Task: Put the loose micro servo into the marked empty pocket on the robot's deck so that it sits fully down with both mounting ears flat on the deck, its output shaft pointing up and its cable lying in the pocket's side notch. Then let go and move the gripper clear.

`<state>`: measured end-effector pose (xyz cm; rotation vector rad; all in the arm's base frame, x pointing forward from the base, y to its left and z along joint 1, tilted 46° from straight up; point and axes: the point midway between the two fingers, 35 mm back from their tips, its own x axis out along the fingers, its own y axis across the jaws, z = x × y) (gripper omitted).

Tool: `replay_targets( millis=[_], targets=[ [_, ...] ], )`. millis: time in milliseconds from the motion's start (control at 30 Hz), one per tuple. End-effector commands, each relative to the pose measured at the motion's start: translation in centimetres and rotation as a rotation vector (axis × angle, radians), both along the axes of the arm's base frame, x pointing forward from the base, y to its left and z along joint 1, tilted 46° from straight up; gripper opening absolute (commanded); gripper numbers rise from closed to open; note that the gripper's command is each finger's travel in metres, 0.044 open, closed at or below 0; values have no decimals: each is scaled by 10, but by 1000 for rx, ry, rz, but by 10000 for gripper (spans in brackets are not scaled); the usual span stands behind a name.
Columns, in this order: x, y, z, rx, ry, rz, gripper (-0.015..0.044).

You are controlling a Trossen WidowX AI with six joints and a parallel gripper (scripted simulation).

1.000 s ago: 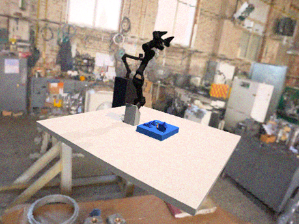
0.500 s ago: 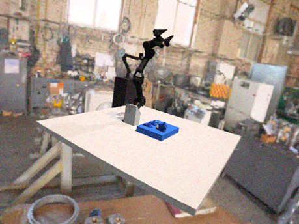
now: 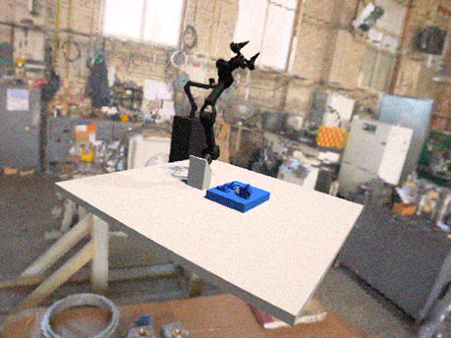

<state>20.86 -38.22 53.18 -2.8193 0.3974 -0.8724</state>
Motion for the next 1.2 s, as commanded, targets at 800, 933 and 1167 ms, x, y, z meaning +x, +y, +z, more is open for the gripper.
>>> replay_targets(
  millis=[800,933,1167],
  targets=[
    [-77,71,78,-355,-111,-245,440],
    [-88,86,89,-405,-131,-280,440],
    [-103,105,102,-486,-151,-340,440]
  ],
)
